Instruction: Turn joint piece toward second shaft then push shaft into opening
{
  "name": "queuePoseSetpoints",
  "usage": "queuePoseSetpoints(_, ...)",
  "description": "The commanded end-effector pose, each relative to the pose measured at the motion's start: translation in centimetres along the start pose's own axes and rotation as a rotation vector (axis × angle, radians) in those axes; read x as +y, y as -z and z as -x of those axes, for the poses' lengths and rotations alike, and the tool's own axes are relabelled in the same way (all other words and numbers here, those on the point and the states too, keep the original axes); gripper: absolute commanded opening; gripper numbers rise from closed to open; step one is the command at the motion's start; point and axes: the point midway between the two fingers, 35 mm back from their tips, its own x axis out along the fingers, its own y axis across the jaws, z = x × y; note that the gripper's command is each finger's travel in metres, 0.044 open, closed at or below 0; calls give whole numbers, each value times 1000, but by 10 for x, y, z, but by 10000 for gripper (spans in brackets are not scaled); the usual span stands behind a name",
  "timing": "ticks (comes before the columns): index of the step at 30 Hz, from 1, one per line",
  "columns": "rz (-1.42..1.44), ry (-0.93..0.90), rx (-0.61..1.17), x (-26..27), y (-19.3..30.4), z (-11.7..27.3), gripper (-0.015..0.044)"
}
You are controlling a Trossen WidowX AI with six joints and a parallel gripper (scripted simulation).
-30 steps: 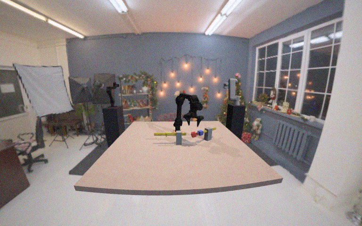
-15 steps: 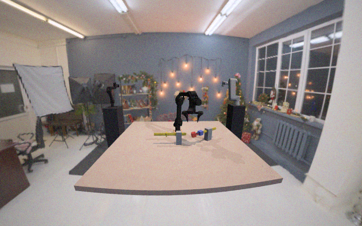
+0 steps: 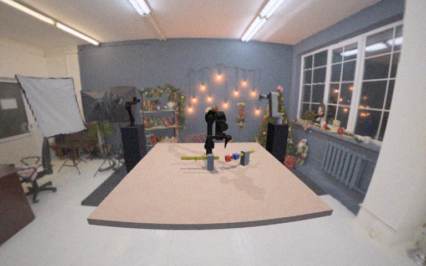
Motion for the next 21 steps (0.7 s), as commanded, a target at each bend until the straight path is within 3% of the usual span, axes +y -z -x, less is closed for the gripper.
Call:
queuePoseSetpoints(1,34,1,6,-2,0,-3,440)
queuePoseSetpoints(21,-529,-54,35,-5,0,-11,440)
